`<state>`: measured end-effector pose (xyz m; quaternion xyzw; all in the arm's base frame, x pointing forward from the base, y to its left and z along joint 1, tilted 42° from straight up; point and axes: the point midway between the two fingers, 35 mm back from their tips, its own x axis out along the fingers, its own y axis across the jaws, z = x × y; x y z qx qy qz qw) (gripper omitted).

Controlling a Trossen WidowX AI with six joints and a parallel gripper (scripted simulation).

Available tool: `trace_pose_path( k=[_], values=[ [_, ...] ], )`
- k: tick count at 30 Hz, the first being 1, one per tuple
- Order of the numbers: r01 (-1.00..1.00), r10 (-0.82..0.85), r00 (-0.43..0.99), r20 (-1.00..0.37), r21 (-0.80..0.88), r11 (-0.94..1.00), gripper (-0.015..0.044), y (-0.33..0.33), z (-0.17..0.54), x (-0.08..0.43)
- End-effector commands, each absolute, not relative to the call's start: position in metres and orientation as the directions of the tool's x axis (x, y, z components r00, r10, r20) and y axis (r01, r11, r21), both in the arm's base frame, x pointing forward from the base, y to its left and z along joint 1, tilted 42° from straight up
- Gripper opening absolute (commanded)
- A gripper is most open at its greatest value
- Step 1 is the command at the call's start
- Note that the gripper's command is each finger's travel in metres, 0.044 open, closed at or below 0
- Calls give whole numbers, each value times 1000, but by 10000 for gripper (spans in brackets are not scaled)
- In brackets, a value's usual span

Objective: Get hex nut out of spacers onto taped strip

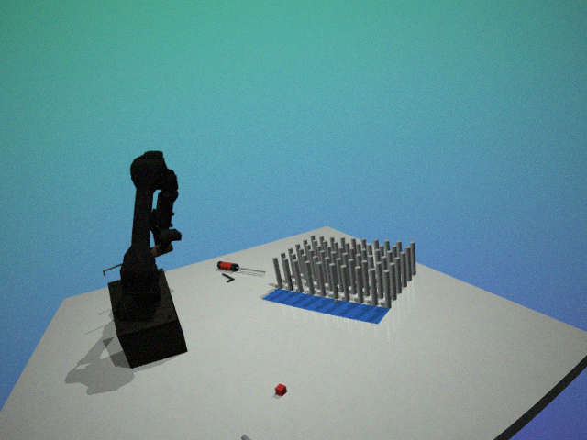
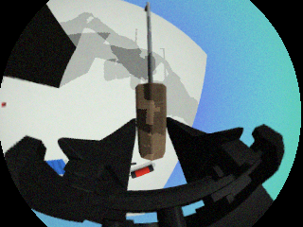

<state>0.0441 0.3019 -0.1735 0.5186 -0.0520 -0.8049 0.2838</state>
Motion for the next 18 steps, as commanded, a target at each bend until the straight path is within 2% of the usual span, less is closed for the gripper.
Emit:
trace_pose_path(
  k=[1, 18],
  values=[
    [405, -501, -309, -808, 365, -838, 0, 304, -175, 44],
    [405, -501, -309, -809, 365, -839, 0, 291, -197, 48]
  ],
)
